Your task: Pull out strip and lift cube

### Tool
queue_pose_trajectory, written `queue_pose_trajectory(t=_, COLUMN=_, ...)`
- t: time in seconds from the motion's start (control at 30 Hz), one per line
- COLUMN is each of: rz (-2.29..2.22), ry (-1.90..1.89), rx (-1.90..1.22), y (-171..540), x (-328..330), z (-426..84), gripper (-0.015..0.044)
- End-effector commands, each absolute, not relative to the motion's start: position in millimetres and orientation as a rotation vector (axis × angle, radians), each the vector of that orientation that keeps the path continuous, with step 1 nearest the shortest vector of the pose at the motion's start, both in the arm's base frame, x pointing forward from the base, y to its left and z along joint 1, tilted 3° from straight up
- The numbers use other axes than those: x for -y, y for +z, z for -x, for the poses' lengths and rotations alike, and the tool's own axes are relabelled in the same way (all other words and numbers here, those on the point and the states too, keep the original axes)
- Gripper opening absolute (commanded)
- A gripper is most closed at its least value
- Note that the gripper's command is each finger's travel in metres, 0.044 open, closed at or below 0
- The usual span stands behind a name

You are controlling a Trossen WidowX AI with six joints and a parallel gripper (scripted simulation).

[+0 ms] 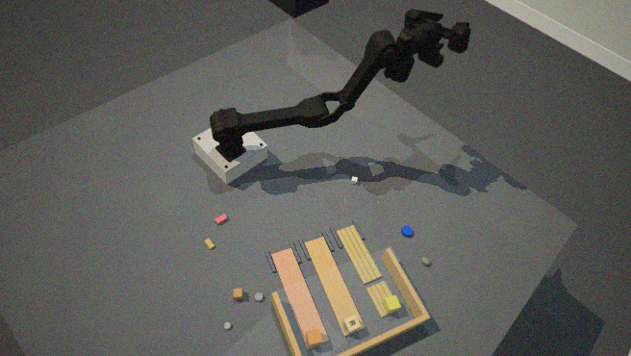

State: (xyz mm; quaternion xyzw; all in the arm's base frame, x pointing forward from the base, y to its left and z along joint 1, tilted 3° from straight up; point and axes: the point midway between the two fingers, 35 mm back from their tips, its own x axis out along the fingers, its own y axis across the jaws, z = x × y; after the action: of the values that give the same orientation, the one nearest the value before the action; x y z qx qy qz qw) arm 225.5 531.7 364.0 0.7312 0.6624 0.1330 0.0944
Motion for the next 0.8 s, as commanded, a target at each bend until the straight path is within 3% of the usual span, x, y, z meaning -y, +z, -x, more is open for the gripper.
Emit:
queue_pose_trajectory(t=0.0, rz=-2.168, ry=0.403, rx=-1.967, y=366.1, x=-531.6, z=-223.5, gripper=0.0400)
queue_pose_trajectory(t=0.37, rz=-2.136, ry=0.907, rx=-2.148, y=483.0, x=-494.9, z=-101.7, gripper=0.0400)
queue_pose_trajectory(t=0.77, rz=-2.078, ry=1.525, rx=-2.388, y=595.9, x=-375.2, z=18.8, gripper=0.0400)
